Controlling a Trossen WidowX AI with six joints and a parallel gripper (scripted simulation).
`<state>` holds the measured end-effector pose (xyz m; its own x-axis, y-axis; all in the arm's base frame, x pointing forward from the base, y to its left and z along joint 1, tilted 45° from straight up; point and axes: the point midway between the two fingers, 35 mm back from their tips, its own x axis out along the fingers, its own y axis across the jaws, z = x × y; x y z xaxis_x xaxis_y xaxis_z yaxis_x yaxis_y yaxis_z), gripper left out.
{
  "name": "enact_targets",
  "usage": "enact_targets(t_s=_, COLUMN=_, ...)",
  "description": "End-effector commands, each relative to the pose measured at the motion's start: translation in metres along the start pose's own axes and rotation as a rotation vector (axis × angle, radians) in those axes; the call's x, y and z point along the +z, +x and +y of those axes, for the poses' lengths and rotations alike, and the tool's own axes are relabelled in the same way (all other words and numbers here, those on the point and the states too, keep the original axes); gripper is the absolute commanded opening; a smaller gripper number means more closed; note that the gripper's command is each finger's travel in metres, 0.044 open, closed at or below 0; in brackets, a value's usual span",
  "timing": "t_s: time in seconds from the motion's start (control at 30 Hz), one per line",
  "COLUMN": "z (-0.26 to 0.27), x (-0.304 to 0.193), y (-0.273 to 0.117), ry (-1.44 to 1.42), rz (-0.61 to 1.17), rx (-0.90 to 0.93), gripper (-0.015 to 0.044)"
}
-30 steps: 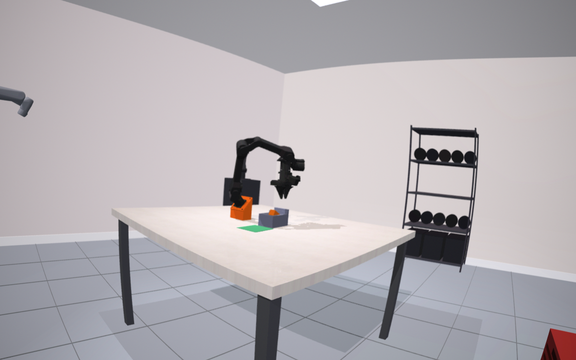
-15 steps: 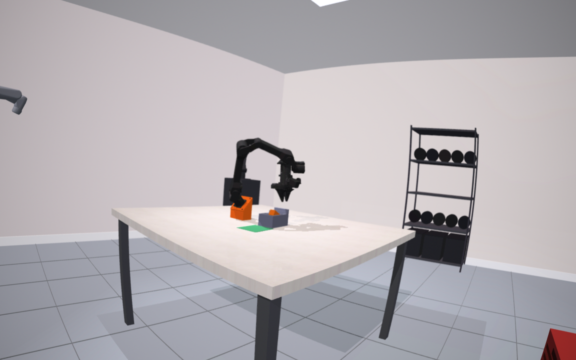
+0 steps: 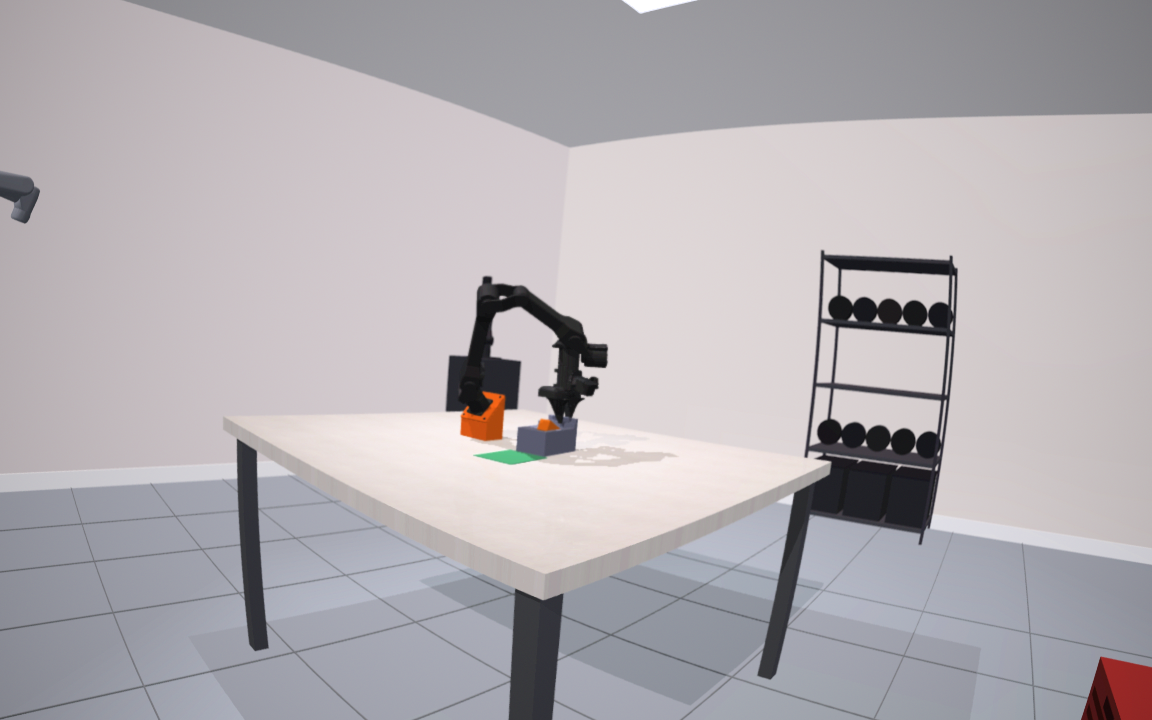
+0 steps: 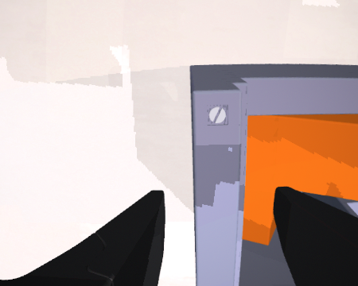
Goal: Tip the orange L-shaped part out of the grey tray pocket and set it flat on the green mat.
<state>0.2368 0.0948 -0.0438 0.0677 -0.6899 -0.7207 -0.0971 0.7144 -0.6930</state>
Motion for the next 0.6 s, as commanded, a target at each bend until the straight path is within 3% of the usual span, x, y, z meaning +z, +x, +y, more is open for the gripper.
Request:
enact_targets(t_s=0.0, z=-0.001, x=-0.002, y=0.006, ry=-0.009, rz=0.005, rx=-0.008, gripper=0.018)
enact_targets(t_s=0.57, z=-0.002, x=-0.002, y=0.034, ry=-0.008, rz=0.004, rx=-0.009, gripper=0.018)
